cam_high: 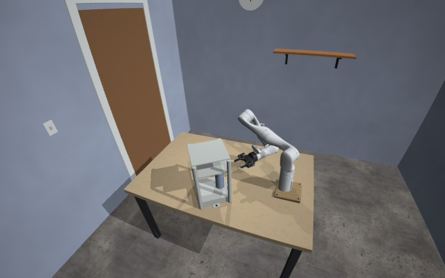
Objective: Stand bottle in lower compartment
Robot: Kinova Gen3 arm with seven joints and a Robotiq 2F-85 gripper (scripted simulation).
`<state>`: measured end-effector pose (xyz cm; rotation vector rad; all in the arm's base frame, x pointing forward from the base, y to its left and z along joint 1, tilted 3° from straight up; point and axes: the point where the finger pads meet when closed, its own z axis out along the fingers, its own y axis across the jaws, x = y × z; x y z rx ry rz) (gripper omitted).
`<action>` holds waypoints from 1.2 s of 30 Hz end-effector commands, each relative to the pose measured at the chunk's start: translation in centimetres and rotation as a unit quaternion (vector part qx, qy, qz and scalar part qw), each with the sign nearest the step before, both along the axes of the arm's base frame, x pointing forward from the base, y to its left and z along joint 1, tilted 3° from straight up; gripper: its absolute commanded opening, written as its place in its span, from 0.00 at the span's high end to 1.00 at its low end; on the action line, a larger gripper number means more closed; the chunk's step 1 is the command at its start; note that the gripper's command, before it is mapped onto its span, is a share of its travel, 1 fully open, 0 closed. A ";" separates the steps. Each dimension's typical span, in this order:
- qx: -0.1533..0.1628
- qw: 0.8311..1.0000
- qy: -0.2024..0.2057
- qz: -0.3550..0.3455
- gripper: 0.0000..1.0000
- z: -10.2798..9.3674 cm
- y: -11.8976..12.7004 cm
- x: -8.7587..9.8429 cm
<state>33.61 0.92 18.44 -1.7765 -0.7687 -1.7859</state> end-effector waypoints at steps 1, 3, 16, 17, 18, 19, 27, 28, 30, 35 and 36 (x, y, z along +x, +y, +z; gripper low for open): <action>0.003 1.000 -0.004 0.001 0.19 1.2 0.1 0.1; 0.001 1.000 -0.005 0.001 0.19 1.7 0.0 0.1; 0.001 1.000 -0.005 0.001 0.19 4.7 0.1 0.0; 0.001 1.000 -0.005 0.001 0.19 4.7 0.1 0.0; 0.001 1.000 -0.005 0.001 0.19 4.7 0.1 0.0; 0.001 1.000 -0.005 0.001 0.19 4.9 0.1 0.0; 0.001 1.000 -0.005 0.001 0.19 5.4 0.1 0.0; 0.001 1.000 -0.005 0.001 0.19 5.5 0.1 0.0; 0.001 1.000 -0.005 0.001 0.19 5.5 0.1 0.0; 0.001 1.000 -0.005 0.001 0.00 5.5 0.1 0.0; 0.001 1.000 -0.005 0.001 0.00 5.5 0.1 0.0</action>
